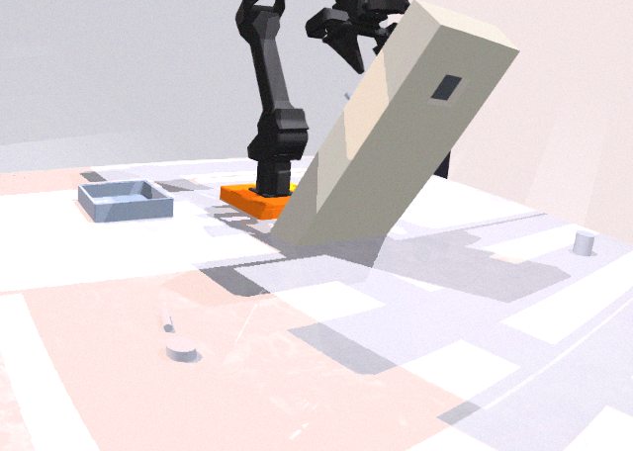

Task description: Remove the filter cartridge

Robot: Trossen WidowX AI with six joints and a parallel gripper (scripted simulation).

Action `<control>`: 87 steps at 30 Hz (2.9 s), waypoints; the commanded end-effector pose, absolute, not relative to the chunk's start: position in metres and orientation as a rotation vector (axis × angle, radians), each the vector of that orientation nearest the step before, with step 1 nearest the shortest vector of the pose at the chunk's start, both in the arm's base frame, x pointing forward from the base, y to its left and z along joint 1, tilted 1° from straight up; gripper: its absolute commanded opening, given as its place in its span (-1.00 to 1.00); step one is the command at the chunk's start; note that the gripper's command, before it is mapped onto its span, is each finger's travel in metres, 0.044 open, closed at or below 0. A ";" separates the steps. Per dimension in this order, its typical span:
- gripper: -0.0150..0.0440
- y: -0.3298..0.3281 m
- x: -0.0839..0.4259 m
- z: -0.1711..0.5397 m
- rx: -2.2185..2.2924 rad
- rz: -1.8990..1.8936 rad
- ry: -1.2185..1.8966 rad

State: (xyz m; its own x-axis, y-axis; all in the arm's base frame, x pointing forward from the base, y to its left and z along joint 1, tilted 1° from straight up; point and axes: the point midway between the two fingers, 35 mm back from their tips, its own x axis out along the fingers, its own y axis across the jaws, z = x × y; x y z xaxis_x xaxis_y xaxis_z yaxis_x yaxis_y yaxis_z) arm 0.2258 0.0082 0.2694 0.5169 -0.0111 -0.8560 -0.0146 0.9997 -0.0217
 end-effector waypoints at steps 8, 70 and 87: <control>0.54 0.008 0.236 0.253 -0.016 -0.003 1.034; -0.49 0.009 0.230 0.314 -0.019 -0.006 1.033; -0.49 -0.015 0.222 0.328 -0.023 -0.007 1.047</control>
